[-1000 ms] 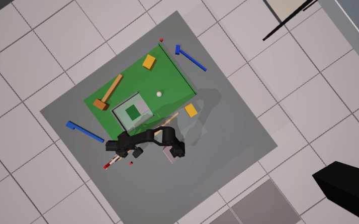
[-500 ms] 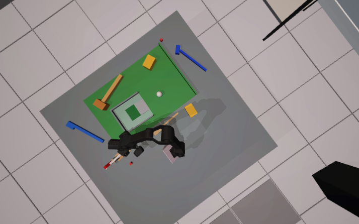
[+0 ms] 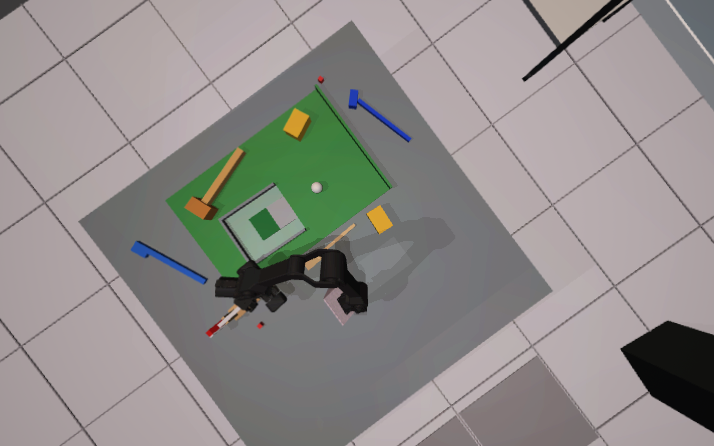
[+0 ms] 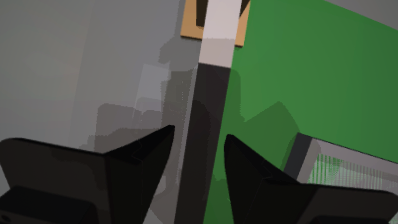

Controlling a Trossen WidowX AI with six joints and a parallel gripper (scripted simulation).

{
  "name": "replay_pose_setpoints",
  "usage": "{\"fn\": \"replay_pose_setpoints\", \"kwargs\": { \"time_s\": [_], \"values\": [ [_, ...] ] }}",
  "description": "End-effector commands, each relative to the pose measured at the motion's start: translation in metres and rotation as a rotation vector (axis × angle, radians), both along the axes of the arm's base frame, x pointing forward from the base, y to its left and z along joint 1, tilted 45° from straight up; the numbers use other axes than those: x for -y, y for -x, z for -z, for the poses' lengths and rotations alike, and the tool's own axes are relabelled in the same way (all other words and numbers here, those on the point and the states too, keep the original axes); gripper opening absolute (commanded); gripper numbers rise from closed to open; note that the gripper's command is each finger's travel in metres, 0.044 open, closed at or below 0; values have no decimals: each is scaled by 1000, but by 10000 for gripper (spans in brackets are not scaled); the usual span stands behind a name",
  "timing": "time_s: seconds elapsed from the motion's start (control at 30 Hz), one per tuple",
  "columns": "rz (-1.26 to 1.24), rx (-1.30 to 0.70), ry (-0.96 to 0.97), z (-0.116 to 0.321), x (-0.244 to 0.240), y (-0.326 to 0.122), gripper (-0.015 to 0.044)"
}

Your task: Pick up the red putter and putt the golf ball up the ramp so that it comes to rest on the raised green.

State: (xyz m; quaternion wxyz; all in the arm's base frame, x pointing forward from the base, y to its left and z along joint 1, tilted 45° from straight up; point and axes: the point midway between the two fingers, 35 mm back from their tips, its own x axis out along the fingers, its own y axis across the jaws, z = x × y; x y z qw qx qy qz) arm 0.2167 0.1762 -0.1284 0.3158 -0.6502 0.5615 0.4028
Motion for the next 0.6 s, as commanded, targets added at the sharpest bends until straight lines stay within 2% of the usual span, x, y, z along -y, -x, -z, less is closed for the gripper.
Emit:
{"fn": "replay_pose_setpoints", "kwargs": {
  "time_s": [0.0, 0.03, 0.27, 0.57],
  "values": [
    [0, 0, 0, 0, 0, 0, 73],
    [0, 0, 0, 0, 0, 0, 46],
    [0, 0, 0, -1, -1, 0, 0],
    [0, -1, -3, -28, -32, 0, 0]
  ]
}}
